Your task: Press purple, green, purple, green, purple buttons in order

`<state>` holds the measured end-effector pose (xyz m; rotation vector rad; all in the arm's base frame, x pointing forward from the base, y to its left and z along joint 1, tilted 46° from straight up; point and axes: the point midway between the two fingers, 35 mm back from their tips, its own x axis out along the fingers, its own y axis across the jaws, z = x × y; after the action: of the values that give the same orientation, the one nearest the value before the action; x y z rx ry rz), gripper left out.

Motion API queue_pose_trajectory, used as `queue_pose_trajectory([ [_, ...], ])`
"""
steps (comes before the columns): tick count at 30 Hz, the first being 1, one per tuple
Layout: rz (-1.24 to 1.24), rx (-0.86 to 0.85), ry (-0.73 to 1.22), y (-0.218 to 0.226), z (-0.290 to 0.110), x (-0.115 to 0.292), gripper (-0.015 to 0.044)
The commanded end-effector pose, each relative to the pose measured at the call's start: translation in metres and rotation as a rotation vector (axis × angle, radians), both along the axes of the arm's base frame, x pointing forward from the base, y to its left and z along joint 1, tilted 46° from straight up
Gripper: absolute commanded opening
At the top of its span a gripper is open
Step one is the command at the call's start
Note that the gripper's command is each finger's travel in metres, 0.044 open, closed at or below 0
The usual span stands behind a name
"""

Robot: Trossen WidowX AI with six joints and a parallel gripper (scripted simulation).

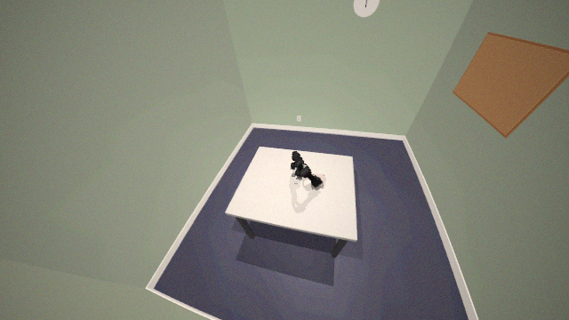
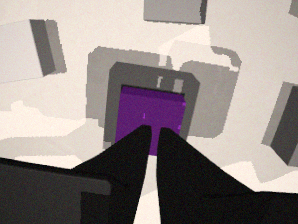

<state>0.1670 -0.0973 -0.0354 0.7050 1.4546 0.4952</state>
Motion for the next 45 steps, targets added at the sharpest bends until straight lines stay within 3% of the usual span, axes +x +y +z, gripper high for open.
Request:
queue_pose_trajectory([
  [1, -0.005, 0.014, 0.009, 0.007, -0.005, -0.002, 0.002],
  [30, -0.005, 0.015, 0.008, 0.018, -0.015, -0.001, 0.002],
  [40, -0.005, 0.013, 0.009, -0.013, 0.015, -0.003, 0.002],
  [45, -0.005, 0.013, 0.01, -0.049, 0.052, -0.008, 0.002],
])
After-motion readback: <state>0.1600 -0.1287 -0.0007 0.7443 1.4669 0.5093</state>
